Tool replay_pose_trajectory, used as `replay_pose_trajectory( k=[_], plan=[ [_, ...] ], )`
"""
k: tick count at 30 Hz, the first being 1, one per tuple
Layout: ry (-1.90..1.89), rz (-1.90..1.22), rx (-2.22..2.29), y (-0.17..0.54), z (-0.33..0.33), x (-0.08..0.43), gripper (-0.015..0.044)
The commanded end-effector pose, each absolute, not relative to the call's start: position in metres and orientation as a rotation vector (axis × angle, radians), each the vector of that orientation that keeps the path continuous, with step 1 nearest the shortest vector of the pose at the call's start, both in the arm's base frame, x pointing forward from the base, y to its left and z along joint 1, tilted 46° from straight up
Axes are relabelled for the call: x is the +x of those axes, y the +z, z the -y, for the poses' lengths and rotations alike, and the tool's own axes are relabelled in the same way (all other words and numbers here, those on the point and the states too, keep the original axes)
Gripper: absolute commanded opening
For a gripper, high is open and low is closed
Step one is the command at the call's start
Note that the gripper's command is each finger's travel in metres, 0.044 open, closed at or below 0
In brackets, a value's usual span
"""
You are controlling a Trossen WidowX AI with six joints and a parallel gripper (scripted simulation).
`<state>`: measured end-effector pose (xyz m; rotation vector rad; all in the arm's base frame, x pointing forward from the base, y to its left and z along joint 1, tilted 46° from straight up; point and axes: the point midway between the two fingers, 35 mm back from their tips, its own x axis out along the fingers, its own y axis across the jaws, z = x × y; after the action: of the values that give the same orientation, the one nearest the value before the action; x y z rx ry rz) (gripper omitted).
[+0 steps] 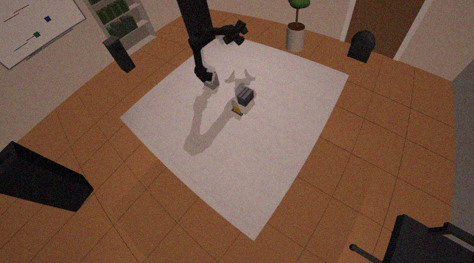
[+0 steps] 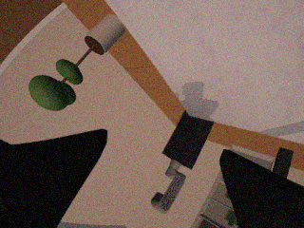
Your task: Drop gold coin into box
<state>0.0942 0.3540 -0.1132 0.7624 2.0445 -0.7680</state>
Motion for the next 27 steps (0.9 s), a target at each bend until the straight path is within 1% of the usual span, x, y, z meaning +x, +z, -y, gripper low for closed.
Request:
replay_pose_trajectory(
  k=[1,3,9,14,18,23,27],
  plan=[
    [-0.763,-2.039,0.762,-0.113,-0.353,0.097,0.0374],
    [-0.728,-1.991,0.753,-0.110,-0.346,0.116,0.0321],
    [-0.618,-1.787,0.650,-0.089,-0.300,0.197,0.0164],
    [-0.594,-1.640,0.509,-0.064,-0.244,0.256,0.0161],
    [-0.605,-1.549,0.366,-0.038,-0.190,0.294,0.0161],
    [-0.645,-1.478,0.157,0.001,-0.114,0.327,0.0161],
    [-0.689,-1.458,-0.024,0.036,-0.052,0.341,0.0161]
  ],
)
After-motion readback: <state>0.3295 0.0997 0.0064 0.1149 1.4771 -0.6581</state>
